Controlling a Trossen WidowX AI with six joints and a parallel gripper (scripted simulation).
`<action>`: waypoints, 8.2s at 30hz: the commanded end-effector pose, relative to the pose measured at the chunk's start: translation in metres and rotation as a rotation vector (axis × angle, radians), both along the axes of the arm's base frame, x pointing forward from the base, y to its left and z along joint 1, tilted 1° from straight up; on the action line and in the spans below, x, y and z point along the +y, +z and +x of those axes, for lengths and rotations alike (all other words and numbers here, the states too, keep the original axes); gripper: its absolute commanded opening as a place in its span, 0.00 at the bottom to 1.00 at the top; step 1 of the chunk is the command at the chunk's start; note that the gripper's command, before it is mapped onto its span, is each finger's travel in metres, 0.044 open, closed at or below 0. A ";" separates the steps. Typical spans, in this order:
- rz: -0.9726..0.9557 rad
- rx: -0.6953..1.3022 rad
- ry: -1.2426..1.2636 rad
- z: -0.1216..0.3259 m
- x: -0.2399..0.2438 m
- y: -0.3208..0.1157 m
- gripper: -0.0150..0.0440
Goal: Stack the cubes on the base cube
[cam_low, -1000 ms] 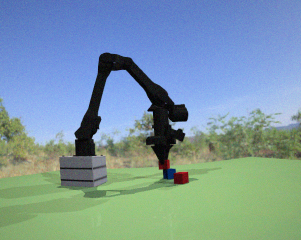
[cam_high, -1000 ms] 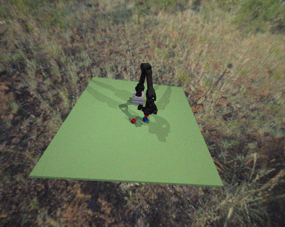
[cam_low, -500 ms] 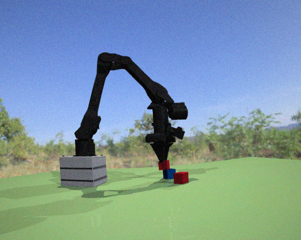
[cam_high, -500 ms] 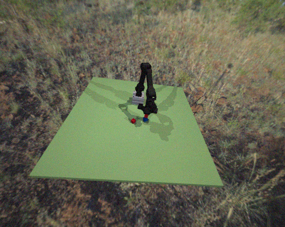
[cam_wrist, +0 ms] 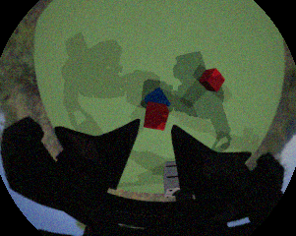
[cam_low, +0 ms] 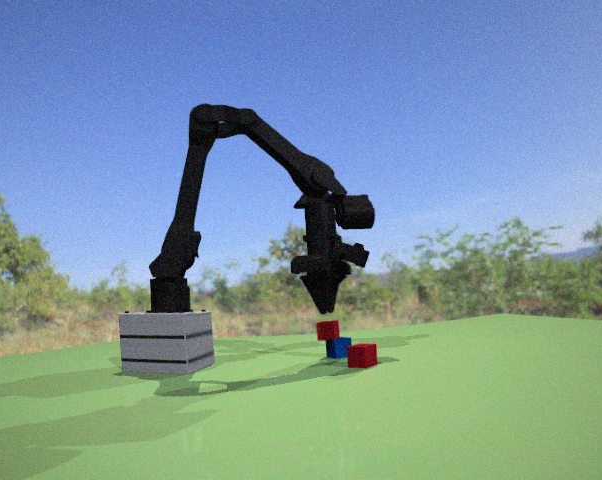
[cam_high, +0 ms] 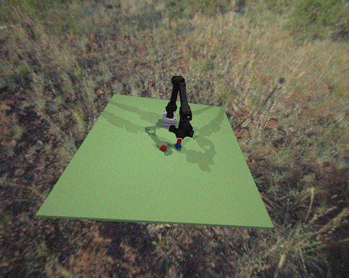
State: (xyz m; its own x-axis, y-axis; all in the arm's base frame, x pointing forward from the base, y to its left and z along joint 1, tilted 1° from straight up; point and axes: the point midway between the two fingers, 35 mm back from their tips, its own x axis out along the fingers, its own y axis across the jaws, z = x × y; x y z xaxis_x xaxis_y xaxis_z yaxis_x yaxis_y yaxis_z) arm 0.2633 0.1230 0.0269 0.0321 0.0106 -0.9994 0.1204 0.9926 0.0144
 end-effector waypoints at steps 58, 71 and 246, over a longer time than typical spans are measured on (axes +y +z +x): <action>-0.053 -0.011 1.177 0.072 -0.117 -0.032 0.70; -0.053 -0.011 1.176 0.073 -0.117 -0.049 0.70; -0.003 -0.004 -0.004 0.038 -0.005 -0.025 0.43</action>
